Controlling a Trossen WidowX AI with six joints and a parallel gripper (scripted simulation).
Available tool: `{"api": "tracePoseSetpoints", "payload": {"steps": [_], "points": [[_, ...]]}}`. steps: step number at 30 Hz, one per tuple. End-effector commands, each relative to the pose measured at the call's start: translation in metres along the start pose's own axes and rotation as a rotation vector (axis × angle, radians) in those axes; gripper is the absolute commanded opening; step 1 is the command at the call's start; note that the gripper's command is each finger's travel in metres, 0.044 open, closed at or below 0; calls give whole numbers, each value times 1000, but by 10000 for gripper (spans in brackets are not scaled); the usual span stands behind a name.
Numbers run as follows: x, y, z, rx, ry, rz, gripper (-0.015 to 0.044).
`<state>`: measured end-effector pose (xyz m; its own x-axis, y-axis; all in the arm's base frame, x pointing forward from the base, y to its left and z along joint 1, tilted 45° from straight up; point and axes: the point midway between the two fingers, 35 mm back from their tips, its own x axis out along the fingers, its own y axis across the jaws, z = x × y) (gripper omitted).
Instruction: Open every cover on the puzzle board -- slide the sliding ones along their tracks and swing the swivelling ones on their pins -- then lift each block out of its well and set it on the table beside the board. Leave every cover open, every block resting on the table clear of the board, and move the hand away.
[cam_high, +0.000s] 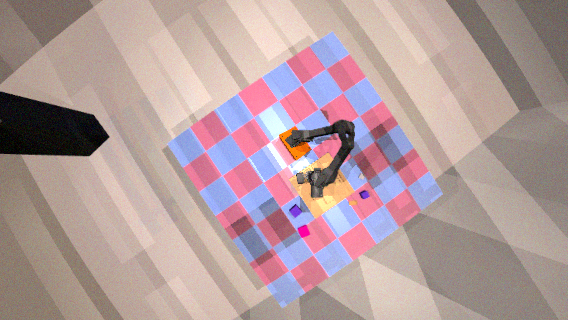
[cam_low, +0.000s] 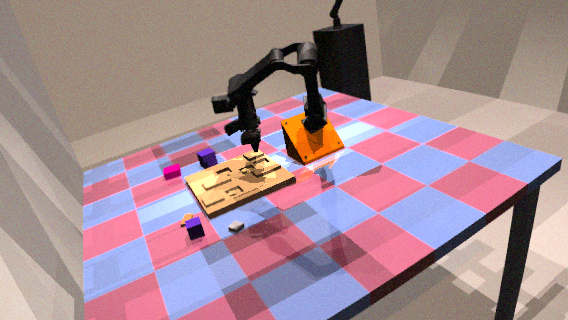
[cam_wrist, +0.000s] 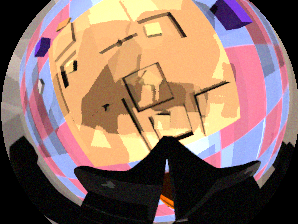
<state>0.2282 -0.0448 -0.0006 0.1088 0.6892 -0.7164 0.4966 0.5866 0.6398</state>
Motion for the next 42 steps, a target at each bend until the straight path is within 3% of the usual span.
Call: {"api": "tracePoseSetpoints", "payload": {"steps": [1,5,12,27,42], "points": [[21,1,-2,9,9,6,0],[34,2,-3,-7,10,8,0],[35,2,-3,-316,9,10,0],[48,2,-4,-1547,2,16,0],[48,2,-4,-1562,1,16,0]]}}
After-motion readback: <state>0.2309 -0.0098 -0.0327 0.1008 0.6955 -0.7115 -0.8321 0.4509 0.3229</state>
